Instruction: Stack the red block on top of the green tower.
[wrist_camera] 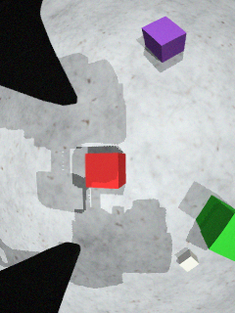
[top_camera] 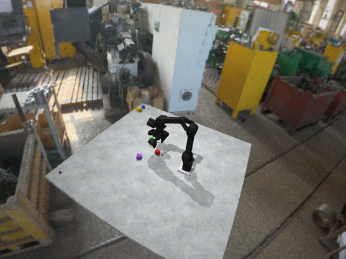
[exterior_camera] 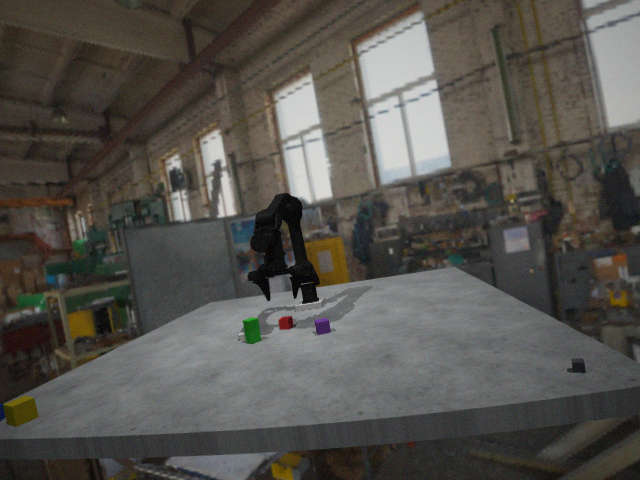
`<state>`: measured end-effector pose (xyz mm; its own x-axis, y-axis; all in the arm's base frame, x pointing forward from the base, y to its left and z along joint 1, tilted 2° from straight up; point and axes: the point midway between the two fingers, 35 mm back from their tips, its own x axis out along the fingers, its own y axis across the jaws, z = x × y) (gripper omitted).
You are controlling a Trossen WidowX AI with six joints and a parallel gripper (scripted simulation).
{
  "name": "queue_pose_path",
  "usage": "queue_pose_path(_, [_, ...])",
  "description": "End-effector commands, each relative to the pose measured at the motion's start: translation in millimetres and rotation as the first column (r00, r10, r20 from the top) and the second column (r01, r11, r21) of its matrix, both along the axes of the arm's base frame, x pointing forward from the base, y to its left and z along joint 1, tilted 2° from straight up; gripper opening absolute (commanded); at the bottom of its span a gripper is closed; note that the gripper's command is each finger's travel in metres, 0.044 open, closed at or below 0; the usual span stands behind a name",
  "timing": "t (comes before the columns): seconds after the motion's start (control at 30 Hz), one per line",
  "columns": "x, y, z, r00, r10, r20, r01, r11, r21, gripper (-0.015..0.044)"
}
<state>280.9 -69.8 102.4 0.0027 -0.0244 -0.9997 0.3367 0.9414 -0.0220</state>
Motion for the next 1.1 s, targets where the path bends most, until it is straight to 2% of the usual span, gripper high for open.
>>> queue_pose_path(0.0, [-2,1,-18,1.0,0.006,-0.014,-0.006,1.0,0.008,0.044])
queue_pose_path(0.13, [-2,0,-41,1.0,0.006,-0.014,-0.006,1.0,0.008,0.044])
queue_pose_path(1.07, [-2,-2,-79,1.0,0.006,-0.014,-0.006,1.0,0.008,0.044])
